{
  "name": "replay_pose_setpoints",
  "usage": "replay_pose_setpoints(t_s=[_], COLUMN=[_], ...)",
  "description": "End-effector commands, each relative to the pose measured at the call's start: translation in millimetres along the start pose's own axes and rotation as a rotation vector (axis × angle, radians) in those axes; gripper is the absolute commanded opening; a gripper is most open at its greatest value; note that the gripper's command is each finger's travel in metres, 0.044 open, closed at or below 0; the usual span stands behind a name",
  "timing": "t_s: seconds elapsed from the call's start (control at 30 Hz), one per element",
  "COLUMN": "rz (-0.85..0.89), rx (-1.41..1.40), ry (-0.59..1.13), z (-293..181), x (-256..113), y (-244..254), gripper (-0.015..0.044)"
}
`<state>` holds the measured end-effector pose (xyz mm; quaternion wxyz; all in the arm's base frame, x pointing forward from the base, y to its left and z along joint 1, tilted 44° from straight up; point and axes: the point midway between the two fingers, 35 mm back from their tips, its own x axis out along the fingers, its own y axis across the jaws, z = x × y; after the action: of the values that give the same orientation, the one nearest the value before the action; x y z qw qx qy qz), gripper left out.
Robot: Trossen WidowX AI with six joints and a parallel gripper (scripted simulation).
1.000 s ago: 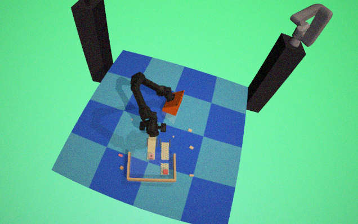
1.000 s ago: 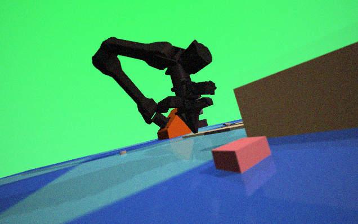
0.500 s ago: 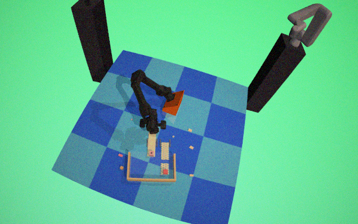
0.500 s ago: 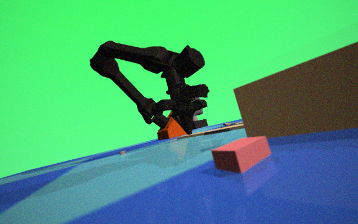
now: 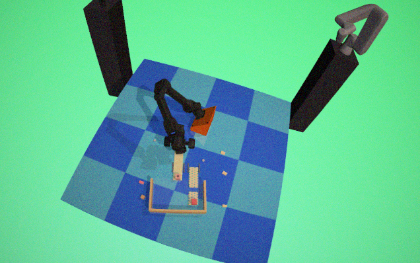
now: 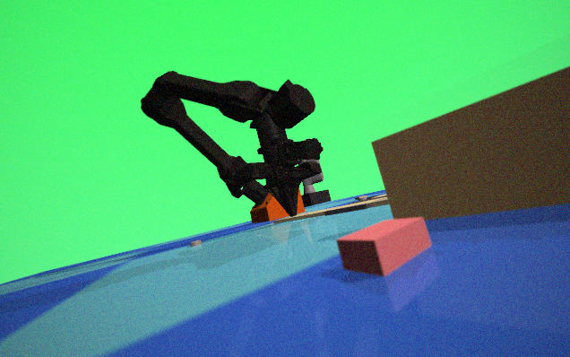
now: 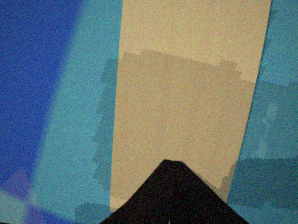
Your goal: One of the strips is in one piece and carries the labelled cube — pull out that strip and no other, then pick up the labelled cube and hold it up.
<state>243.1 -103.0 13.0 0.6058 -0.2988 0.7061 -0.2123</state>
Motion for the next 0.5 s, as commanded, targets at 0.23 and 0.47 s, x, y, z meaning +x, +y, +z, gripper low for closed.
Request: replay_pose_setpoints(t_s=[0.23, 0.47], rz=[-0.003, -0.003], rx=[-0.009, -0.009], ry=[0.035, 0.035], z=[-24.1, -25.8], x=[6.4, 6.4], y=[-0.6, -0.7], gripper=[0.0000, 0.0000])
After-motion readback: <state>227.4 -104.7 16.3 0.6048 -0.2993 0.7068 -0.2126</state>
